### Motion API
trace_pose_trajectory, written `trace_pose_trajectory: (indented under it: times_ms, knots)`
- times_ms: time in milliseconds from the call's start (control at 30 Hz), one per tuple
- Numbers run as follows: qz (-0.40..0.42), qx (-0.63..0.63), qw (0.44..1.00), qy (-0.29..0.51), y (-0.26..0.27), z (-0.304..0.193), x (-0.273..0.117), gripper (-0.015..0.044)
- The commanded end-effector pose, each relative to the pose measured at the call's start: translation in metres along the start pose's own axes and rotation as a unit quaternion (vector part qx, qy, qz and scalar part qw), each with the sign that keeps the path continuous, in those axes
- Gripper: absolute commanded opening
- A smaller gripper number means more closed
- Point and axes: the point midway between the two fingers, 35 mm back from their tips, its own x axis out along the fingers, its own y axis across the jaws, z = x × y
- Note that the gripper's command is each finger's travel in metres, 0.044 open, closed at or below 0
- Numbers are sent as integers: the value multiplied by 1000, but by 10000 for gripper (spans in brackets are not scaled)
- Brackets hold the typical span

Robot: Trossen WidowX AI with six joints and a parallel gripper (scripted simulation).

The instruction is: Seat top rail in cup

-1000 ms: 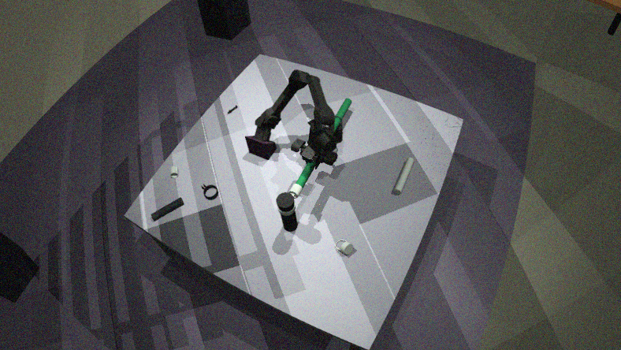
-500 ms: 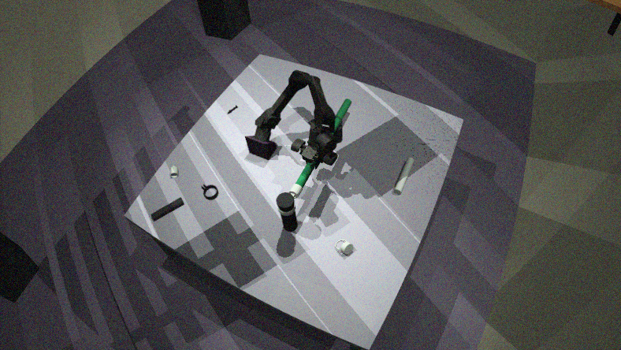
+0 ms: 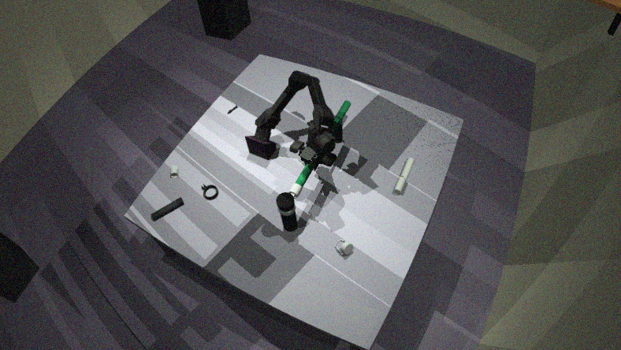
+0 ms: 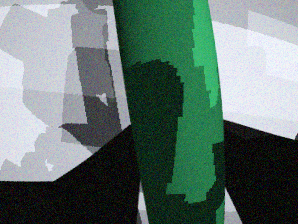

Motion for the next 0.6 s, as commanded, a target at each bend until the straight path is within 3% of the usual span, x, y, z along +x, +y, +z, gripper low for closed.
trace_pose_trajectory:
  times_ms: [0,567]
  knots:
    - [6,3,1000,-8,1,8,-3,0]
    - [6,3,1000,-8,1,16,1,0]
